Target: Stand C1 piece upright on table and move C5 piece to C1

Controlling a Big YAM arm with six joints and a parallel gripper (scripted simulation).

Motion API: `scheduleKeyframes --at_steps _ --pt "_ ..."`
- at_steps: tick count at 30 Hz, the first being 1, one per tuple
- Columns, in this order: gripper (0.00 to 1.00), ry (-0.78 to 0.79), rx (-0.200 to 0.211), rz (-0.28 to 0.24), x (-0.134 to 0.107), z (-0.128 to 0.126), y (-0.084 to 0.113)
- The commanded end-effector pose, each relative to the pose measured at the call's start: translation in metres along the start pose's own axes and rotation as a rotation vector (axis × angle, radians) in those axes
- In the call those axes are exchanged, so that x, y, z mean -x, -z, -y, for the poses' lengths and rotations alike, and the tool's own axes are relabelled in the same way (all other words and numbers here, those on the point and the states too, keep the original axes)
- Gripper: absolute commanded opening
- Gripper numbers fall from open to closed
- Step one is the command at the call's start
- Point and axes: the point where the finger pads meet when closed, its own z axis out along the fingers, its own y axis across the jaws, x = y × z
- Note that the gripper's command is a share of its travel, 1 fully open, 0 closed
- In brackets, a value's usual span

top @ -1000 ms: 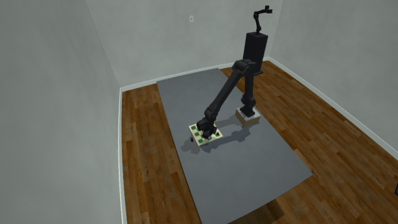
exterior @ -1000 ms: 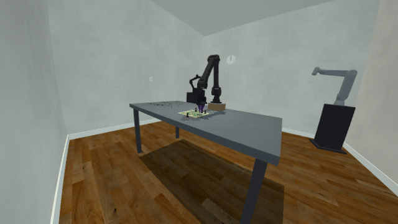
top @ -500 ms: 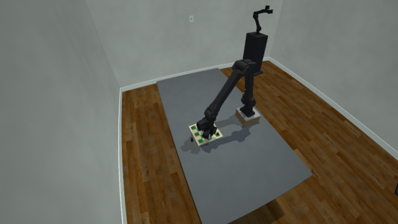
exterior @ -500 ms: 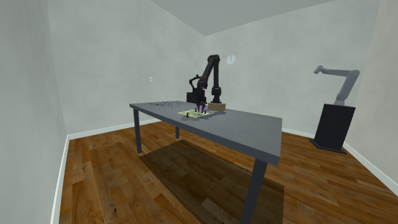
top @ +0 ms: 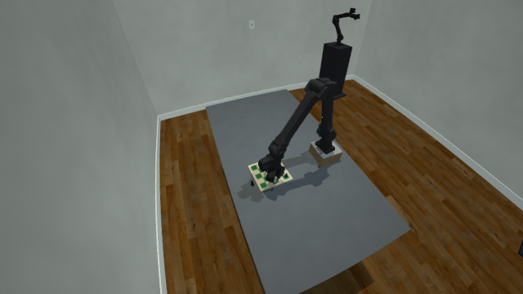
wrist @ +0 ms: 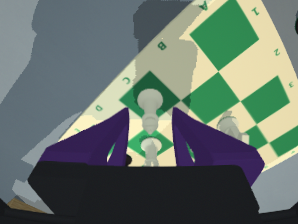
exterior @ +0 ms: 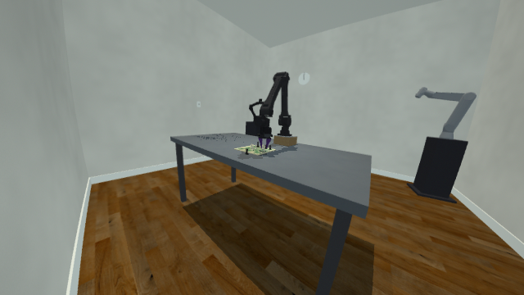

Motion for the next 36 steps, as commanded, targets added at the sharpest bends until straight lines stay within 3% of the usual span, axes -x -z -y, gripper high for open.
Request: scheduleKeyframes --at_steps 1,4,7,10,21,27,28,30,31,33,36 --pt "0.36 -0.004 -0.011 0.014 -0.002 0.004 0.013" --pt "0.36 -0.004 -0.016 0.020 0.001 0.006 0.022" --pt "0.36 -0.005 -0.040 0.051 0.017 0.018 0.045" --pt "0.36 -0.004 -0.040 0.052 0.017 0.017 0.050" --pt "0.36 -0.004 -0.043 0.057 0.019 0.014 0.109" --pt "0.36 -0.003 -0.039 0.052 0.019 0.013 0.114" --pt "0.36 -0.002 -0.021 0.028 0.017 0.011 0.103" --pt "0.36 -0.002 -0.021 0.028 0.017 0.011 0.103" --pt "1.00 -0.002 -0.021 0.028 0.017 0.011 0.103" --pt "1.00 -0.002 -0.040 0.052 0.019 0.013 0.116" --pt "1.00 -0.002 -0.039 0.051 0.019 0.013 0.114"
